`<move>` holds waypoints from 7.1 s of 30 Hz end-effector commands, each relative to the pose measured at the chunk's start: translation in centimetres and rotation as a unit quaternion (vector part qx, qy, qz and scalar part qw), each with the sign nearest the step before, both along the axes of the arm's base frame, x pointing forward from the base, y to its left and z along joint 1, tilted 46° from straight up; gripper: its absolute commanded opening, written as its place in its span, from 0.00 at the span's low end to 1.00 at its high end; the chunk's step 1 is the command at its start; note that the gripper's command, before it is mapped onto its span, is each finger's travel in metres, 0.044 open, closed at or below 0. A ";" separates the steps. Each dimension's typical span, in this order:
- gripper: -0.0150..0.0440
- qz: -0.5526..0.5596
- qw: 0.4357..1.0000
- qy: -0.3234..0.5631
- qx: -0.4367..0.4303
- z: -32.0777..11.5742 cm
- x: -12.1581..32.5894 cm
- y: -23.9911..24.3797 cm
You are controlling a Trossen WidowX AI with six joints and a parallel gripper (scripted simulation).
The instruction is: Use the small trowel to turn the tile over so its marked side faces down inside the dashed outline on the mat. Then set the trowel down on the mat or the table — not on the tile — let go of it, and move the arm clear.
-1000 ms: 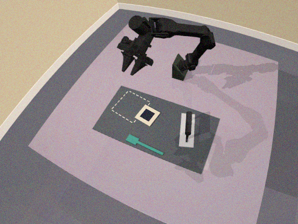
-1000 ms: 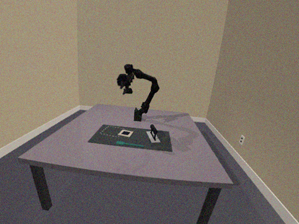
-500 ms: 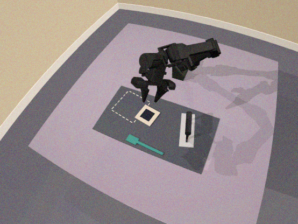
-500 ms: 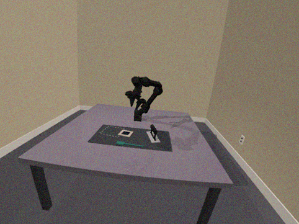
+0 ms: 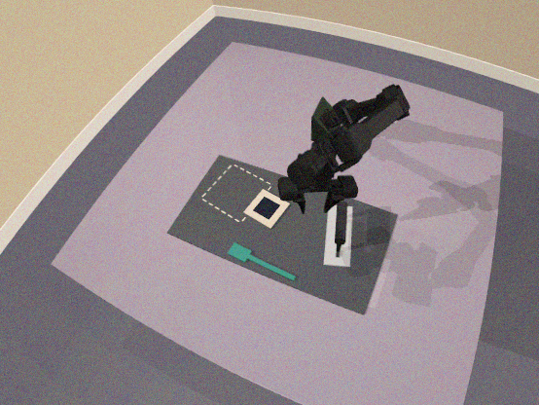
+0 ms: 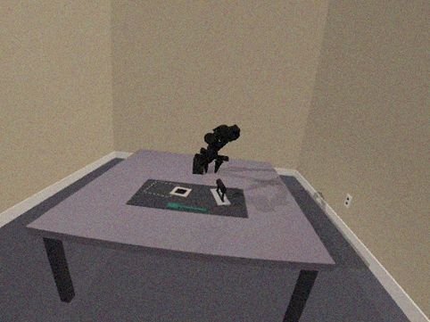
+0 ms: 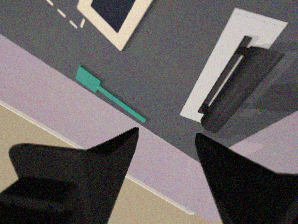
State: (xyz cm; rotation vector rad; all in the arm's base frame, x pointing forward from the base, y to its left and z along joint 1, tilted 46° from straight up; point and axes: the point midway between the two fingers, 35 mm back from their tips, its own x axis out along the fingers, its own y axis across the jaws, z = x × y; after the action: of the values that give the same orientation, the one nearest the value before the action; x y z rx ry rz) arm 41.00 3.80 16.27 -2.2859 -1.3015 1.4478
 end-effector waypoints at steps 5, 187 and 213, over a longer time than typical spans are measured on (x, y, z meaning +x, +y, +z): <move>0.71 0.004 0.993 0.122 0.000 0.7 -3.4 5.6; 0.76 0.606 0.584 -0.499 -0.206 0.2 -7.2 8.6; 0.76 0.725 0.186 -0.586 -0.311 -0.7 -8.2 9.1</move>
State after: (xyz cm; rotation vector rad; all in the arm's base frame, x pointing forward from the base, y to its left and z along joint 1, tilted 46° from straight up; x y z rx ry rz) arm 33.00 12.91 15.56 0.3531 1.1514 0.3312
